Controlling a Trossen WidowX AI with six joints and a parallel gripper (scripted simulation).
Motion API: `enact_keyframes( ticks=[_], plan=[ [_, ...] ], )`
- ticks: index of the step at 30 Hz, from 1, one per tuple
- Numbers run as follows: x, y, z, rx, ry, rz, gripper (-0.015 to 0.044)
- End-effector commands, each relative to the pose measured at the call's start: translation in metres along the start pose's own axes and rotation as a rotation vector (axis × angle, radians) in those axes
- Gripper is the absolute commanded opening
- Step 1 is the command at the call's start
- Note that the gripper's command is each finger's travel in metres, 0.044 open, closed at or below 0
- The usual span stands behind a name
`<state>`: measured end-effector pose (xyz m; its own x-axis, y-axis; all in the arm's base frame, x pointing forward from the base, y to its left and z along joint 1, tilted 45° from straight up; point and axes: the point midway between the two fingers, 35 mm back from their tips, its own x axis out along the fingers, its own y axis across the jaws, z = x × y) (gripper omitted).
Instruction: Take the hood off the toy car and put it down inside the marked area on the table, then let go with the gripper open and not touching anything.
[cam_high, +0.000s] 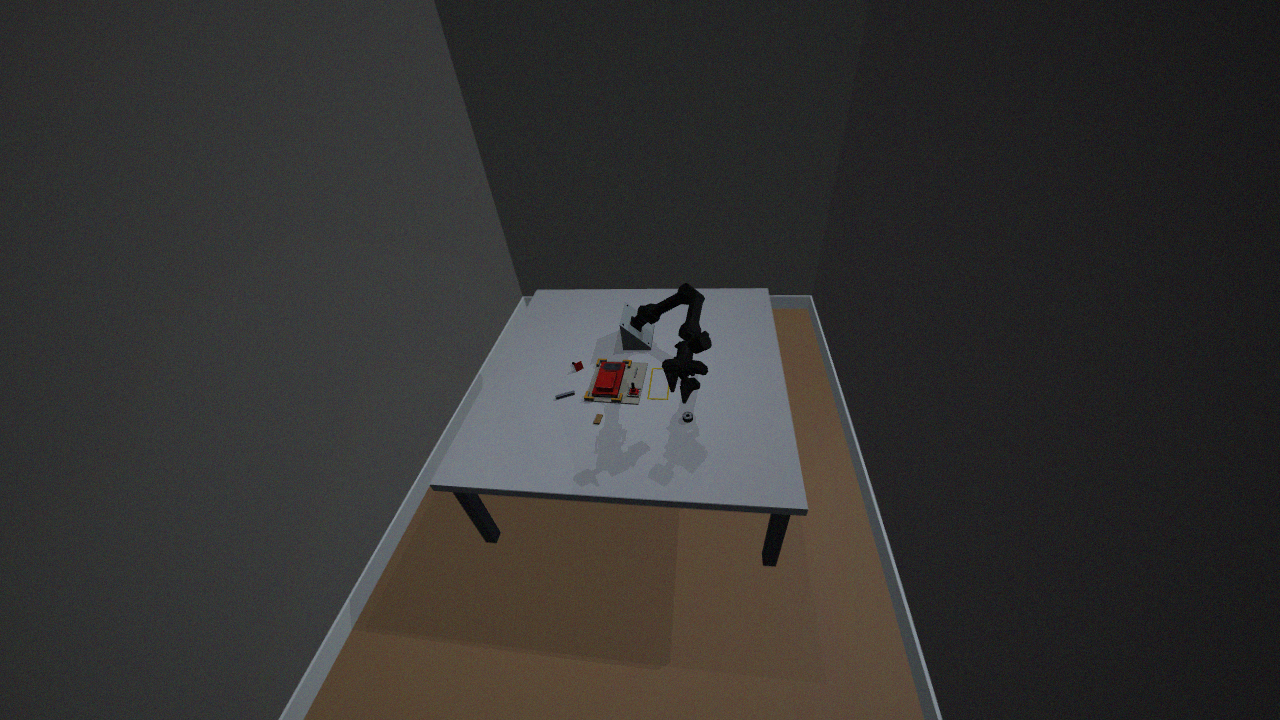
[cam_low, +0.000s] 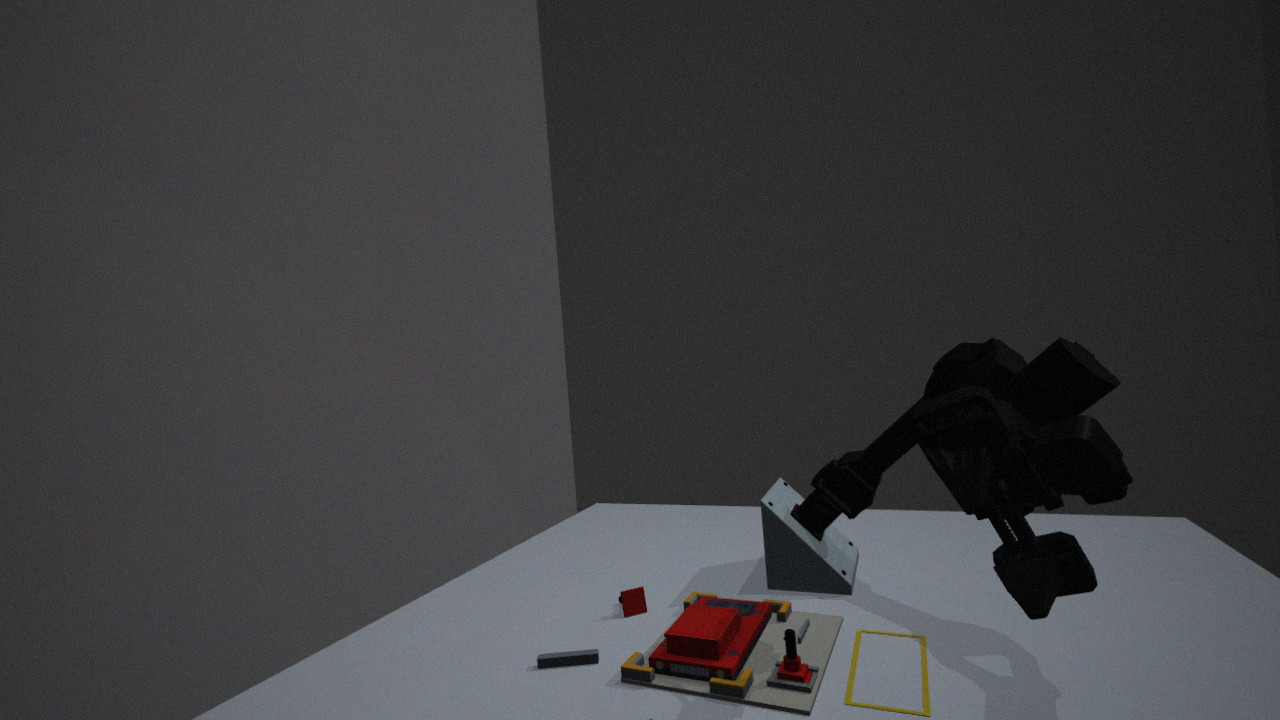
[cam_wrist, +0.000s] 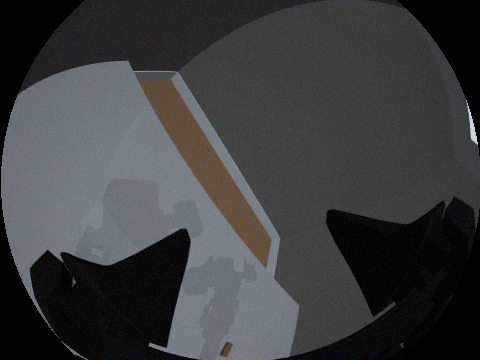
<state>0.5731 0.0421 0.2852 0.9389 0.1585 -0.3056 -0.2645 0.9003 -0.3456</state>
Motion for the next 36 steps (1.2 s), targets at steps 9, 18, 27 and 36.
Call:
enact_keyframes(
  ticks=[9,18,27,36],
  plan=[
    [0.002,-0.008,-0.160,0.108,0.409,0.195,0.0440],
    [-0.032,-0.002,-0.262,0.289,0.671,0.361,0.0440],
    [-0.092,0.013,-0.347,0.590,0.901,0.557,0.0440],
    [-0.153,0.033,-0.387,0.981,1.027,0.743,0.0440]
  ],
)
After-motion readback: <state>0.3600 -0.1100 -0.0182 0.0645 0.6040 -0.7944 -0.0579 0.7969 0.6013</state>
